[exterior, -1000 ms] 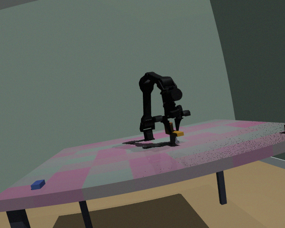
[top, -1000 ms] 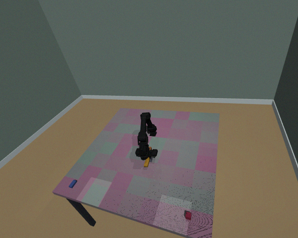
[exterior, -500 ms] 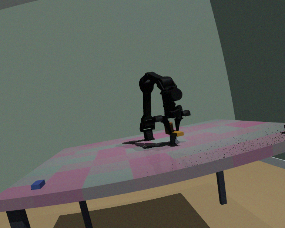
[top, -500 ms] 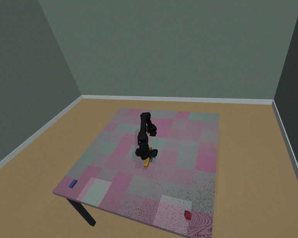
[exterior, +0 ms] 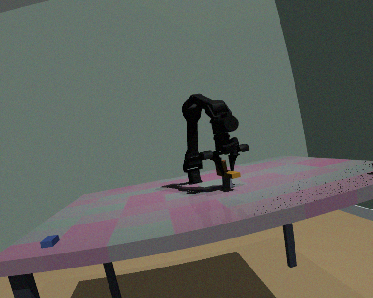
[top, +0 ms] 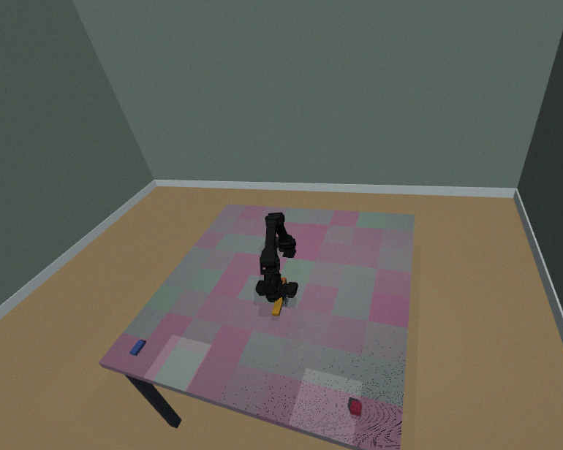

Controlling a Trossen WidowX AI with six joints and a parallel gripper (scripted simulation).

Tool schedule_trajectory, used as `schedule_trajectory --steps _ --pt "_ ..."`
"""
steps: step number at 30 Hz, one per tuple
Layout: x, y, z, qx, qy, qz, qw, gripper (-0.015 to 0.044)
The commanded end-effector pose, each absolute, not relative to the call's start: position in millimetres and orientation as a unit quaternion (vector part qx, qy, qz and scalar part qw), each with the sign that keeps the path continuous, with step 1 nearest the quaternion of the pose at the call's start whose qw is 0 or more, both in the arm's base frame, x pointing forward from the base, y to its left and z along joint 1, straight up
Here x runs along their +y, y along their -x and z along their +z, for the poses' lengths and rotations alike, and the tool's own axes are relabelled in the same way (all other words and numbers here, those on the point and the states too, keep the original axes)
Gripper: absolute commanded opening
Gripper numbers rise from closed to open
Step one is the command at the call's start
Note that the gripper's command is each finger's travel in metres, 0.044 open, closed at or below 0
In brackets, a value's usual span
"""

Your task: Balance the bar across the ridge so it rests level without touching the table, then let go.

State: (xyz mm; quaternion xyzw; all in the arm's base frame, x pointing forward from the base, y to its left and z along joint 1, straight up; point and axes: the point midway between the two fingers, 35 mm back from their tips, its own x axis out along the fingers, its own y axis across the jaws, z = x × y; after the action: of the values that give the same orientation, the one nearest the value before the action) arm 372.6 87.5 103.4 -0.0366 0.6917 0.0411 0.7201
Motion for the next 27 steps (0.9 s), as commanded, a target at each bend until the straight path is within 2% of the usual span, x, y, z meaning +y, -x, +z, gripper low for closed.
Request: schedule_trajectory --steps 1,26,27 --pt "87.5 -372.6 103.5 0.692 0.037 0.041 0.720 0.0000" --pt "87.5 -372.6 103.5 0.692 0.037 0.041 0.720 0.0000" --pt "87.5 -372.6 103.5 0.692 0.037 0.041 0.720 0.0026"
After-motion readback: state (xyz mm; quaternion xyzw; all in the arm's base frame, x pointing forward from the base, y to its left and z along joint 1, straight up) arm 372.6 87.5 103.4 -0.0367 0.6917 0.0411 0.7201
